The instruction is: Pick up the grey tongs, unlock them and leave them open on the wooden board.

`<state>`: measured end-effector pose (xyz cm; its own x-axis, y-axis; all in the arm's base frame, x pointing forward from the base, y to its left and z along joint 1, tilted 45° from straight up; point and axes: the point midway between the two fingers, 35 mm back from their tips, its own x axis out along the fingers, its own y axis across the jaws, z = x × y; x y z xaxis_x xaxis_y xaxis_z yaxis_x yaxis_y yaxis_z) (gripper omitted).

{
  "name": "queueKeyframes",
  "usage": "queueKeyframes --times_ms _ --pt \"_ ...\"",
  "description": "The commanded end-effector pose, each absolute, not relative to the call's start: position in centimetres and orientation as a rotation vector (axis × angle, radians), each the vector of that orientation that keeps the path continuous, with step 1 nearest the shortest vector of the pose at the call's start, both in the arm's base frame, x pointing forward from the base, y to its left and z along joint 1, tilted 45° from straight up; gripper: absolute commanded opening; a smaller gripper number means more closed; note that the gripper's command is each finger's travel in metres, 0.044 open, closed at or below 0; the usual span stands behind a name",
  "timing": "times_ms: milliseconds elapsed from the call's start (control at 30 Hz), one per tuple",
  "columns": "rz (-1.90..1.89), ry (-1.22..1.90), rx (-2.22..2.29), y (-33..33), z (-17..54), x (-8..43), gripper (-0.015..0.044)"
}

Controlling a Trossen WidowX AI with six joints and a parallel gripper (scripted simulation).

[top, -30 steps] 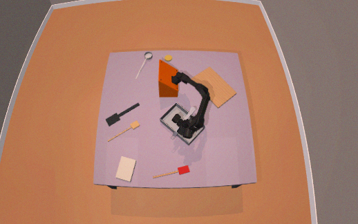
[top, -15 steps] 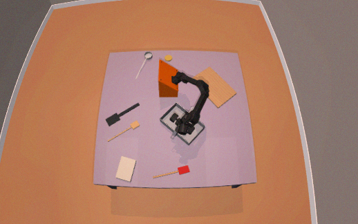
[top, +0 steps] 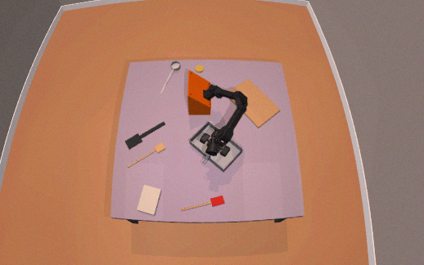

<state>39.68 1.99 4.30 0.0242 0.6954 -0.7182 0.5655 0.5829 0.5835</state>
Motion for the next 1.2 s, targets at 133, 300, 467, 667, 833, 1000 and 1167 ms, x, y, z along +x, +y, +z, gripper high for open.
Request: queueKeyframes --times_ms 133,300,467,667,833,1000,1167 --pt "0.156 1.637 1.056 2.4 4.9 39.6 -0.0150" --pt "0.216 1.618 0.991 3.9 7.2 39.0 -0.0150" --pt "0.288 1.589 0.910 5.6 9.7 38.2 -0.0150" --pt "0.376 1.553 0.816 7.7 12.8 36.8 -0.0150" --pt "0.449 1.522 0.741 9.4 15.3 35.3 -0.0150" --pt "0.522 1.488 0.667 11.0 17.6 33.5 -0.0150" --pt "0.593 1.452 0.593 12.3 19.8 31.6 -0.0150"
